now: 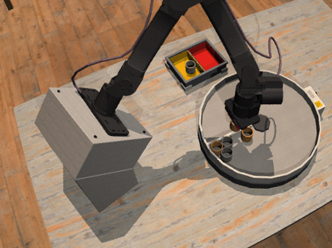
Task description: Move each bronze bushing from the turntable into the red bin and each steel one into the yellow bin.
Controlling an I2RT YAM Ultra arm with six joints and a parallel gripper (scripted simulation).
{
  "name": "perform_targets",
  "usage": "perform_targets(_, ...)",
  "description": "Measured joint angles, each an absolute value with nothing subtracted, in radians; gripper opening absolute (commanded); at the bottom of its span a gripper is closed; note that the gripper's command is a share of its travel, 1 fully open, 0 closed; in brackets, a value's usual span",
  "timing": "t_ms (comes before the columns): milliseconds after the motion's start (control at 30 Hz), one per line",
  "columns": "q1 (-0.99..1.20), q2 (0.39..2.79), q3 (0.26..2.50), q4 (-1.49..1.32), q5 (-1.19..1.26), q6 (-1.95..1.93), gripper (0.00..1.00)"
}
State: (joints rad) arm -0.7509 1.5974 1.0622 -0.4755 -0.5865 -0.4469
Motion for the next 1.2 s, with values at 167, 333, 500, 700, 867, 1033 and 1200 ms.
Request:
perform_targets(167, -0.698, 1.551, 1.028, -0.472, -0.564, -0.406, 0.00)
perform_targets(333, -0.614, 1.489, 1.000, -0.467, -0.527, -0.340, 0.00)
perform_targets(500, -0.530, 1.435, 0.993, -0.463, -0.490, -0.270, 0.00)
perform_targets(700, -0.407, 1.384, 0.988, -0.468, -0.410, -0.168, 0.00)
perform_targets(867, -0.264, 1.345, 0.997, -0.477, -0.333, -0.065, 0.00)
perform_targets(1033, -0.134, 1.335, 1.030, -0.486, -0.257, 0.031, 0.00)
perform_targets(1200, -0.034, 1.351, 1.070, -0.508, -0.162, 0.117, 0.00)
